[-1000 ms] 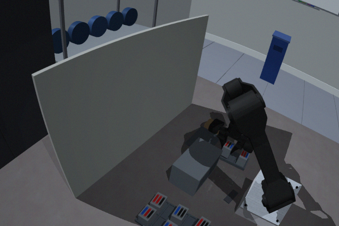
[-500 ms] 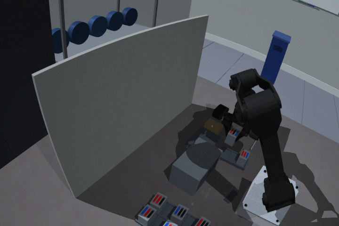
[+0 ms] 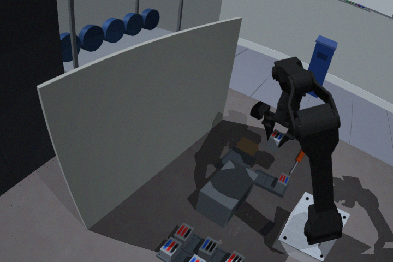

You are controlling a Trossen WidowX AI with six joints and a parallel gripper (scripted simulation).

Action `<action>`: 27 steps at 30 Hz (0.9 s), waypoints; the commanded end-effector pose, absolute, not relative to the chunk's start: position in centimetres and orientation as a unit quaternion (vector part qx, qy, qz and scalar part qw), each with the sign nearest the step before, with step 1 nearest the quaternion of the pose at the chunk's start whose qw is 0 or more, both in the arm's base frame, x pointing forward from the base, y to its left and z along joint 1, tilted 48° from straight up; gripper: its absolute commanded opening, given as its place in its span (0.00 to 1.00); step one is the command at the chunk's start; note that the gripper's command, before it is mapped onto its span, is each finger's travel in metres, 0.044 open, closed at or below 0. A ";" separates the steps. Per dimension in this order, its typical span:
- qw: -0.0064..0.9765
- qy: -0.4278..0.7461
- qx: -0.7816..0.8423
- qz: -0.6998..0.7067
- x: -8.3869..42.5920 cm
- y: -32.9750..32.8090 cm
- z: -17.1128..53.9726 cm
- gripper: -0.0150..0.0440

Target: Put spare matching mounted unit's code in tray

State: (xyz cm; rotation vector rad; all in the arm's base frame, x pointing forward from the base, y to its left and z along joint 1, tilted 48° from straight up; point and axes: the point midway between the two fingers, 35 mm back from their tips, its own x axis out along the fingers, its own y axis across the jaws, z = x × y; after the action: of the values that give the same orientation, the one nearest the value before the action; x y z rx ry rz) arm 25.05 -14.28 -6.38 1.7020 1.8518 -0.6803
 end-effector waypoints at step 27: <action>0.269 0.687 0.627 -0.249 34.2 -14.9 -6.9 0.25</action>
State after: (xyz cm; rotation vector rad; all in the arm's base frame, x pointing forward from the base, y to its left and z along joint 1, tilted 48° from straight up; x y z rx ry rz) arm 33.06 -15.15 -6.66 1.6878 1.8481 -0.6719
